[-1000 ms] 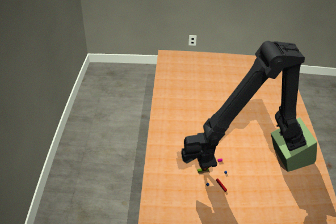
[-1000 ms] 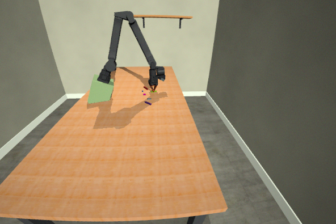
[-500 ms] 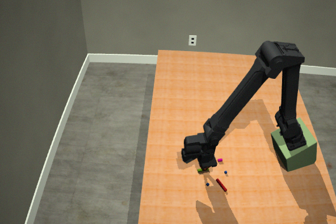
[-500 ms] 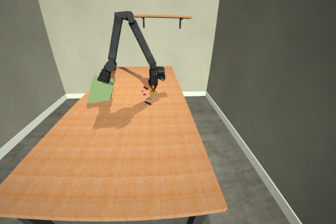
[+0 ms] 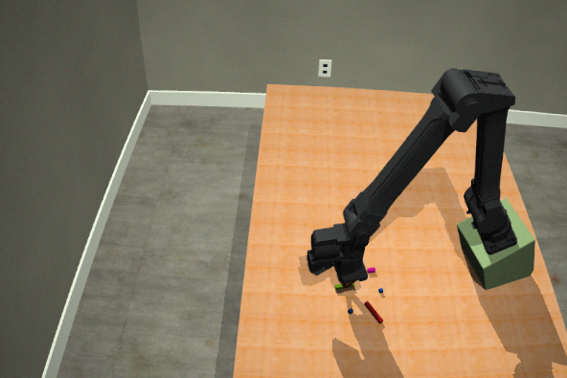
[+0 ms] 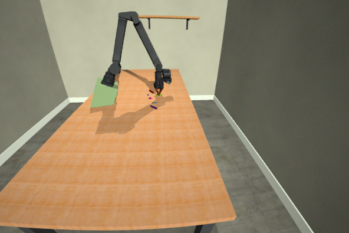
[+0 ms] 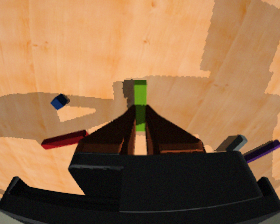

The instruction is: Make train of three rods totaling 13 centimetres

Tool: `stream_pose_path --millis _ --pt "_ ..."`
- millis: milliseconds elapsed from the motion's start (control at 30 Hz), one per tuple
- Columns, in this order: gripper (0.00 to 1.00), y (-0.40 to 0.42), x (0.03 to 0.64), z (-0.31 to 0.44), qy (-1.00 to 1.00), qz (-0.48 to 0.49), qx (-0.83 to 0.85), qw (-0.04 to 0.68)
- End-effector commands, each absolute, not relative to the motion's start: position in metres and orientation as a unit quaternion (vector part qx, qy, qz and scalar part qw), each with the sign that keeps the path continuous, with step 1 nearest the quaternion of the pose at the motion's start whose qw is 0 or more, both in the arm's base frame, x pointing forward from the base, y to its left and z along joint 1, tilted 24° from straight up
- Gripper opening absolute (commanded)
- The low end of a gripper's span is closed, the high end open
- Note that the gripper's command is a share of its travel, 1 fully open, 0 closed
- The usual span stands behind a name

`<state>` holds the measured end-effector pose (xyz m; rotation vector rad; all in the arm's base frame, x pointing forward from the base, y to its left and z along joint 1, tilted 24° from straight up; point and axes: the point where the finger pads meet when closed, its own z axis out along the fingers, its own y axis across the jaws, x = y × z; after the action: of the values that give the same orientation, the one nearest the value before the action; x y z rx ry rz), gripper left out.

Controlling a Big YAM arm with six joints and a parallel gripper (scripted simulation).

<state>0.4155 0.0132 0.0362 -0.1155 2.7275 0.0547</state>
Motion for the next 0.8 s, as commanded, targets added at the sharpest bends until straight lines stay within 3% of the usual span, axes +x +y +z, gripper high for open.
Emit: stream_pose_path --millis 0,367,533,767 --pt "0.04 0.015 0.425 0.072 0.972 0.018 -0.046 0.231" --pt "0.04 0.005 0.398 0.147 0.970 0.017 -0.042 0.240" --pt "0.04 0.005 0.381 0.123 0.978 0.018 -0.040 0.205" --pt "0.04 0.005 0.385 0.127 0.976 0.018 -0.040 0.212"
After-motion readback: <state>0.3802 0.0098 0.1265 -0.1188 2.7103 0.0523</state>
